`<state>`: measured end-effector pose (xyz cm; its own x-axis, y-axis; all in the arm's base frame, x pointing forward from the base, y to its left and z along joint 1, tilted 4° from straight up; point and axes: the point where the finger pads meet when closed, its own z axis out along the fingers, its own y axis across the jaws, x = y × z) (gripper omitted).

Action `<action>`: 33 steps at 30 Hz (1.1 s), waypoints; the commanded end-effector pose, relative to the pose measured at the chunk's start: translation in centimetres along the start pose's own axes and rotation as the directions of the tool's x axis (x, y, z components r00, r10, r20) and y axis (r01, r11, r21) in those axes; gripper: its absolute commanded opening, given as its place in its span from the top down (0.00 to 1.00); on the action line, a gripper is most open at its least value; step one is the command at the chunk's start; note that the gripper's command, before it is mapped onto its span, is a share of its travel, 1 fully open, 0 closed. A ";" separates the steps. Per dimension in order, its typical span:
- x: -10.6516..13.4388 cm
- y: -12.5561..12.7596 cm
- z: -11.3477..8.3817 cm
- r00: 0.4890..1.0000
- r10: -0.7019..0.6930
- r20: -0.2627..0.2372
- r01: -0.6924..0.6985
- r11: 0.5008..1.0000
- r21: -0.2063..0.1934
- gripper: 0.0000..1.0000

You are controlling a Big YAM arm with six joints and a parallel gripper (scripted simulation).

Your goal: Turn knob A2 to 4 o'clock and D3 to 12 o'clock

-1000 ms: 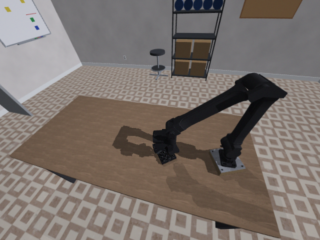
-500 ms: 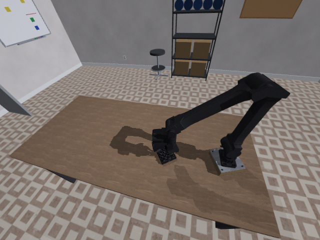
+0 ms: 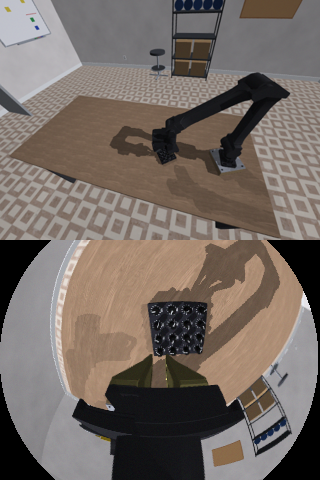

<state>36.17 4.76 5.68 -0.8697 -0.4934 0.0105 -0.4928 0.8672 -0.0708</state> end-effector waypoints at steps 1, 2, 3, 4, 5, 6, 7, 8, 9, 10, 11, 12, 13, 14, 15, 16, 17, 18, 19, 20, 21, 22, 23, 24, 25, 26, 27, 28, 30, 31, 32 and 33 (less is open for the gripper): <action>-0.4 0.0 -0.7 1.000 0.001 0.011 -0.001 1.000 0.006 0.82; -0.4 0.0 -0.7 1.000 0.001 0.011 -0.001 1.000 0.006 0.82; -0.4 0.0 -0.7 1.000 0.001 0.011 -0.001 1.000 0.006 0.82; -0.4 0.0 -0.7 1.000 0.001 0.011 -0.001 1.000 0.006 0.82; -0.4 0.0 -0.7 1.000 0.001 0.011 -0.001 1.000 0.006 0.82; -0.4 0.0 -0.7 1.000 0.001 0.011 -0.001 1.000 0.006 0.82; -0.4 0.0 -0.7 1.000 0.001 0.011 -0.001 1.000 0.006 0.82; -0.4 0.0 -0.7 1.000 0.001 0.011 -0.001 1.000 0.006 0.82; -0.4 0.0 -0.7 1.000 0.001 0.011 -0.001 1.000 0.006 0.82; -0.4 0.0 -0.6 1.000 0.001 0.011 -0.001 1.000 0.006 0.82; -0.4 0.0 -0.6 1.000 0.001 0.011 -0.001 1.000 0.006 0.82; -0.4 0.0 -0.6 1.000 0.001 0.010 -0.001 1.000 0.006 0.82; -0.4 0.1 -0.5 1.000 0.001 0.009 -0.001 1.000 0.005 0.82; -0.4 0.1 -0.5 1.000 0.001 0.009 -0.001 1.000 0.005 0.82; -0.4 0.1 -0.5 1.000 0.001 0.009 -0.001 1.000 0.005 0.82; -0.3 0.1 -0.4 1.000 0.001 0.008 -0.001 1.000 0.005 0.82; -0.3 0.1 -0.2 1.000 0.001 0.007 -0.001 1.000 0.004 0.82; -0.2 0.1 0.0 1.000 0.001 0.005 -0.001 1.000 0.004 0.82; -0.3 0.1 0.1 1.000 0.001 0.006 -0.001 1.000 0.004 0.82; -0.4 0.1 0.3 1.000 0.001 0.007 -0.001 1.000 0.004 0.82; -0.4 0.1 0.3 1.000 0.001 0.008 -0.001 1.000 0.005 0.82; -0.4 0.0 0.4 1.000 0.001 0.008 -0.001 1.000 0.005 0.82; -0.4 0.0 0.5 1.000 0.002 0.008 -0.002 1.000 0.005 0.82; -0.4 0.0 0.5 1.000 0.002 0.008 -0.002 1.000 0.005 0.82; -0.4 0.0 0.6 1.000 0.002 0.008 -0.002 1.000 0.005 0.82; -0.4 0.0 0.7 1.000 0.002 0.007 -0.002 1.000 0.005 0.82; -0.4 0.0 0.8 1.000 0.002 0.007 -0.002 1.000 0.005 0.82; -0.4 0.0 0.9 1.000 0.002 0.007 -0.002 1.000 0.005 0.82; -0.4 -0.1 1.1 1.000 0.002 0.007 -0.002 1.000 0.005 0.82; -0.4 -0.1 1.1 1.000 0.002 0.007 -0.002 1.000 0.005 0.82; -0.4 -0.1 1.1 1.000 0.002 0.007 -0.002 1.000 0.005 0.82; -0.4 -0.1 1.0 1.000 0.003 0.013 -0.003 1.000 0.007 0.82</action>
<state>36.06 4.74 4.70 -0.8697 -0.4934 0.0165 -0.4933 0.8672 -0.0686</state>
